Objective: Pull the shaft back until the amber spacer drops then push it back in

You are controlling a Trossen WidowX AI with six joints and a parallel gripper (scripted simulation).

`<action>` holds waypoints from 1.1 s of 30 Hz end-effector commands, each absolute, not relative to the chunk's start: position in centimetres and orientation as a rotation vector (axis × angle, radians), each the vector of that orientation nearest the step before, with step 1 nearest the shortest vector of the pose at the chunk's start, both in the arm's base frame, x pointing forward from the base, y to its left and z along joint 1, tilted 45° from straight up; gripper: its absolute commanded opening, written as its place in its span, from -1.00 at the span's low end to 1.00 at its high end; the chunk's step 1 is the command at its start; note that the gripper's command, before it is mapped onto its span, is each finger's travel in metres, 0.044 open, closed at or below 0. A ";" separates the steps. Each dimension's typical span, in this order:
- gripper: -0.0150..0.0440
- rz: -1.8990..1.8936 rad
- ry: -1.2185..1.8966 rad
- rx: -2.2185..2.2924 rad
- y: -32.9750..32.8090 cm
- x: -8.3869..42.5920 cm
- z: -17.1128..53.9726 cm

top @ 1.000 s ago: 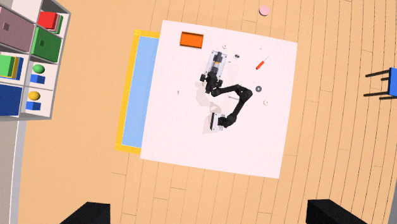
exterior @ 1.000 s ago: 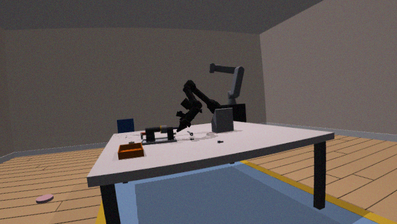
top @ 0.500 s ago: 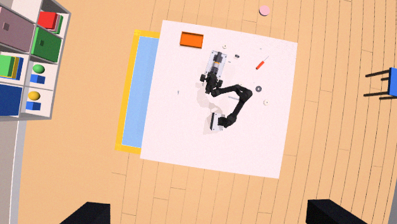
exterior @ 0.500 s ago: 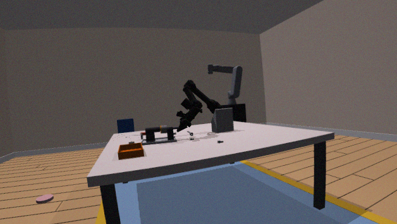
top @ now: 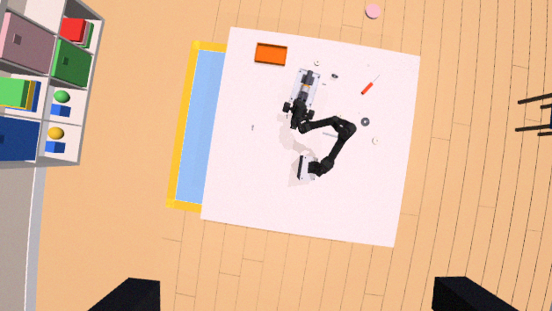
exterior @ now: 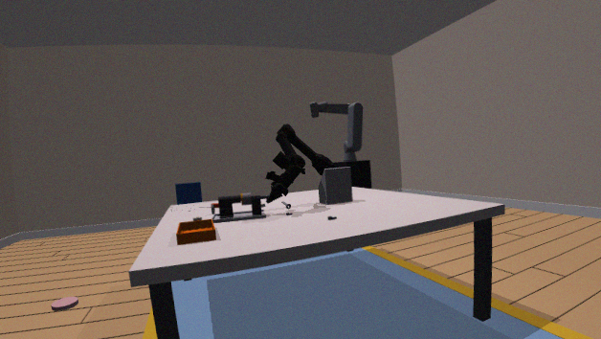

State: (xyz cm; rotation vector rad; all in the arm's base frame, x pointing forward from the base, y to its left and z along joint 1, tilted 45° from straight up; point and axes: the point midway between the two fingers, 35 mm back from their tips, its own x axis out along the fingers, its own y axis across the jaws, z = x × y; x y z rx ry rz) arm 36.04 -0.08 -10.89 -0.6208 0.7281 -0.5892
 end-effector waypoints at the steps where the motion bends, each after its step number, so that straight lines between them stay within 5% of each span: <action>1: -0.49 -0.592 0.727 -0.622 -0.1 35.9 -10.9; 33: -0.49 -0.592 0.727 -0.622 0.0 35.6 -10.9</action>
